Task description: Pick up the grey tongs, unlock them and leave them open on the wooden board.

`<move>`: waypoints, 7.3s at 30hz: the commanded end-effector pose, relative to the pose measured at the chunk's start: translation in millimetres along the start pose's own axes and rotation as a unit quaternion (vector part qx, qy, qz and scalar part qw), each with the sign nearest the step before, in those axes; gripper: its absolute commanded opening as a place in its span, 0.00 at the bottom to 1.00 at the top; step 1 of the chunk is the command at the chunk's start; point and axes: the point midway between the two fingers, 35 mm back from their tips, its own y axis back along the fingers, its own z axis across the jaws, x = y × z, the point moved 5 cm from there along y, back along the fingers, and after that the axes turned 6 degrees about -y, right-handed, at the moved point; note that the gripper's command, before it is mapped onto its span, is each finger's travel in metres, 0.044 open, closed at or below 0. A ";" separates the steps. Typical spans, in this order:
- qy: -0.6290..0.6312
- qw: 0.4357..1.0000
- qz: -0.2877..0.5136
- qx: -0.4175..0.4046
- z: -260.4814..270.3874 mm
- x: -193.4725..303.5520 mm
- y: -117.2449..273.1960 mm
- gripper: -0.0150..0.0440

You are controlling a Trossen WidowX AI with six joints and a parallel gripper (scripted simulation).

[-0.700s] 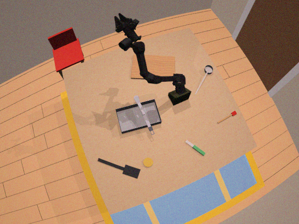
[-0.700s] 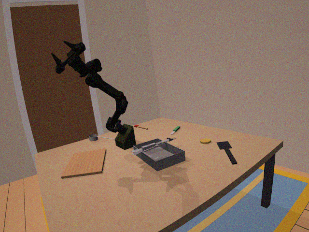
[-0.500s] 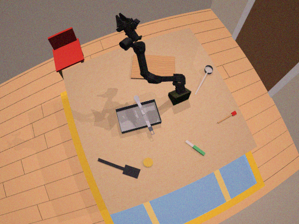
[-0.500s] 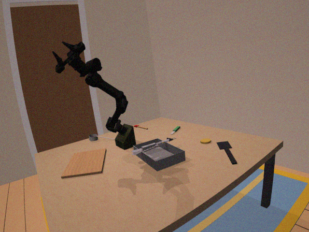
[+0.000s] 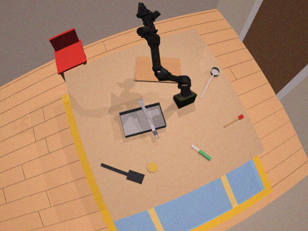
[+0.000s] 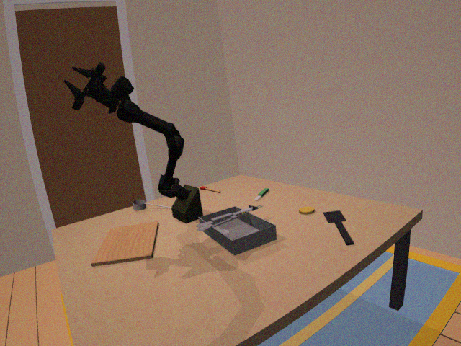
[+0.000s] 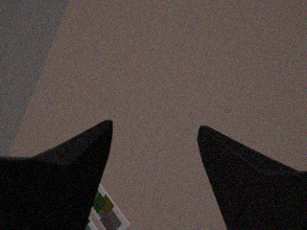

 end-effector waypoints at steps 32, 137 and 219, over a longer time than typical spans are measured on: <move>-0.067 0.886 0.129 0.440 -317.9 -31.3 8.3 0.69; 0.229 -0.301 0.729 -0.570 -5.9 251.7 646.2 0.69; 0.239 -0.327 0.712 -0.573 10.3 214.8 637.6 0.00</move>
